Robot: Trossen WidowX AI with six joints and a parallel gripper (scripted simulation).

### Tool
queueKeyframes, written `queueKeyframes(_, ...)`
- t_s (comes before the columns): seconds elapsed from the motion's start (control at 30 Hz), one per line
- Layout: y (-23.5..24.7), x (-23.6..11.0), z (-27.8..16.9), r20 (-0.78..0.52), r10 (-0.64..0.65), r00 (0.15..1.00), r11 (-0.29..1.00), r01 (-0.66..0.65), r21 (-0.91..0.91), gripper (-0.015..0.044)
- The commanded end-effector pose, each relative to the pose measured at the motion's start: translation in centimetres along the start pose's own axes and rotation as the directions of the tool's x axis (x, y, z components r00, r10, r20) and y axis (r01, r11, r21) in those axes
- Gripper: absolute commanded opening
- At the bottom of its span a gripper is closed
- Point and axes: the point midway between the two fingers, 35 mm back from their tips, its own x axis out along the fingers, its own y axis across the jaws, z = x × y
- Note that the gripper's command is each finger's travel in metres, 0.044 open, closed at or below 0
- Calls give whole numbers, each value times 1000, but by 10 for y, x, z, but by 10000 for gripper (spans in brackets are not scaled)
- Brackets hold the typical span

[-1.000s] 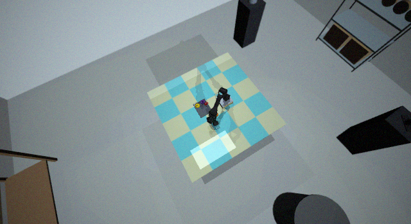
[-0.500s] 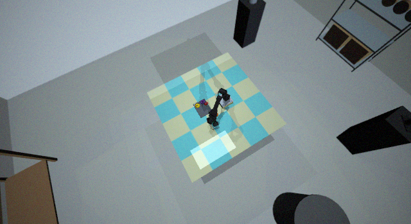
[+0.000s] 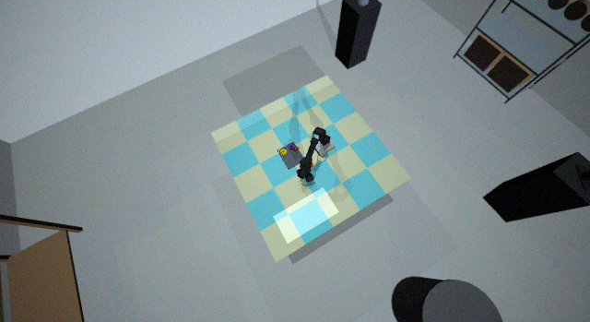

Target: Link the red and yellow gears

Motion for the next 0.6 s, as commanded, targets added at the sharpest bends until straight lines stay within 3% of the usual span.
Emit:
queueKeyframes(0.0, 0, 0, 1, 3, 0, 1000, 1000, 0, 4, 125)
queueKeyframes(0.07, 0, 0, 1, 3, 0, 1000, 1000, 0, 4, 72)
queueKeyframes(0.4, 0, 0, 1, 3, 0, 1000, 1000, 0, 4, 0)
queueKeyframes(0.57, 2, -7, 2, 3, 0, 1000, 1000, 0, 4, 0)
